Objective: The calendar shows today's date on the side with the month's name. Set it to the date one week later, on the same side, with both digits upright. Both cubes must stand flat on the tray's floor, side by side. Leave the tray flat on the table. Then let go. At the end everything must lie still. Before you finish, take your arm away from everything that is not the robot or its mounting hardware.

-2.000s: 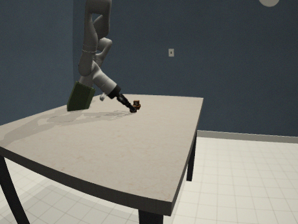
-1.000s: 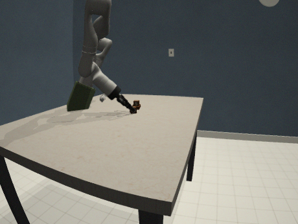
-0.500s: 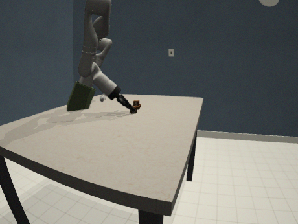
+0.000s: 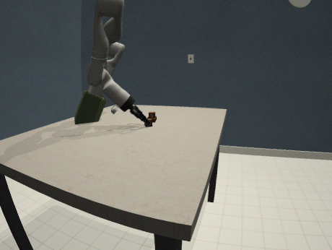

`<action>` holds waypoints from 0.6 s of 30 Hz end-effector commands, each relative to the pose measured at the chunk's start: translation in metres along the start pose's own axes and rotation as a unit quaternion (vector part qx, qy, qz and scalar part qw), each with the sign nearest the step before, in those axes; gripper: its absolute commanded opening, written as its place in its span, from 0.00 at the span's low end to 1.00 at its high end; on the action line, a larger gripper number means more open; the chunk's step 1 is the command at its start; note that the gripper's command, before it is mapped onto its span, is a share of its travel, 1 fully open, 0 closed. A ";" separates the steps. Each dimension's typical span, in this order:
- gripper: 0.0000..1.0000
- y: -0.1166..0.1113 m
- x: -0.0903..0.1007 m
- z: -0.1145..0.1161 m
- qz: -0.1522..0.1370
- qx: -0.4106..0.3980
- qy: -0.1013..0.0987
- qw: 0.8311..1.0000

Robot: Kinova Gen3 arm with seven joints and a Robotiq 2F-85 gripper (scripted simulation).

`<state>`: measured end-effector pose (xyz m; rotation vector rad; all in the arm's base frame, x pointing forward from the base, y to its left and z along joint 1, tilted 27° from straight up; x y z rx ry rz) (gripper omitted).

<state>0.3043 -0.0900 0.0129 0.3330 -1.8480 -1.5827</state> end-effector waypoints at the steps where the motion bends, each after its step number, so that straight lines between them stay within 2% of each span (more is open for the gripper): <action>1: 0.28 0.000 0.000 0.000 0.000 0.000 0.000 1.000; 11: 0.28 0.000 0.000 0.000 0.000 0.000 0.000 1.000; 12: 0.32 0.000 0.000 0.000 0.000 0.000 0.000 1.000; 16: 0.32 0.000 0.000 0.000 0.000 0.000 0.000 1.000; 17: 0.36 0.000 0.000 0.000 0.000 0.000 0.000 1.000; 18: 0.36 0.000 0.000 0.000 0.000 0.000 0.000 1.000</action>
Point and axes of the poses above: the point where the finger pads meet when closed, its own x axis back along the fingers, its own z axis across the jaws, y = z × x, the point moved 9 cm from there along x, back along the fingers, and after that the axes turned 7 degrees about x, right-handed, at the moved point
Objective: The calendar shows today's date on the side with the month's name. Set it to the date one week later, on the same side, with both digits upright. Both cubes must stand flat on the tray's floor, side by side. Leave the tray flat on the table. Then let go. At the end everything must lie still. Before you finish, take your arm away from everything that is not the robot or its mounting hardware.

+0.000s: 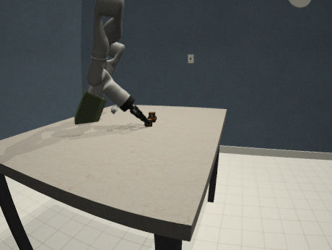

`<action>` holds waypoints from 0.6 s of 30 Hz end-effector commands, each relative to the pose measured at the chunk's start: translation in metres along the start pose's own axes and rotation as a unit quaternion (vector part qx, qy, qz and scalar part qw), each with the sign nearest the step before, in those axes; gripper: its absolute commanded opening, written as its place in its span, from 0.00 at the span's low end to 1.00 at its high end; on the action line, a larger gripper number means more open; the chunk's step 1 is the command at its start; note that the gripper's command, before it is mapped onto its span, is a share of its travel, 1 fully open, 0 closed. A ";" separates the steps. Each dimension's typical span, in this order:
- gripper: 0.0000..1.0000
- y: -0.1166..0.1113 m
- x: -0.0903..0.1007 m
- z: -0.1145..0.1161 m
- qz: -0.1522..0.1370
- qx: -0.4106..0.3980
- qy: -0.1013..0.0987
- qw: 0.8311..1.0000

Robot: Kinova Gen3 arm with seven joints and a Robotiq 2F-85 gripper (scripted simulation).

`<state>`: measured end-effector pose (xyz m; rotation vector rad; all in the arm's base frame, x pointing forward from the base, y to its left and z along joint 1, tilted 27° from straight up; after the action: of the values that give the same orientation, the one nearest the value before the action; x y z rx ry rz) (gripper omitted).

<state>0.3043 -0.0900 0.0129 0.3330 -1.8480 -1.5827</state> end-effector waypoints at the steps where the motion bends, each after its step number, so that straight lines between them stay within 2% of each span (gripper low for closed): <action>1: 0.36 0.000 0.000 0.000 0.000 0.000 0.000 1.000; 2: 0.40 0.000 0.000 0.000 0.000 0.000 0.000 1.000; 4: 0.40 0.000 0.000 0.000 0.000 0.000 0.000 1.000; 5: 0.44 0.000 0.000 0.000 0.000 0.000 0.000 1.000; 10: 0.48 0.000 0.000 0.000 0.000 0.000 0.000 1.000; 11: 0.69 0.000 0.000 0.000 0.000 0.000 0.000 1.000; 18: 0.69 0.000 0.000 0.000 0.000 0.000 0.000 1.000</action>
<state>0.3043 -0.0900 0.0129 0.3329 -1.8481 -1.5827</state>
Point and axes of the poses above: the point where the finger pads meet when closed, its own x axis back along the fingers, its own z axis across the jaws, y = z × x, the point moved 9 cm from there along x, back along the fingers, and after that the axes turned 7 degrees about x, right-handed, at the moved point
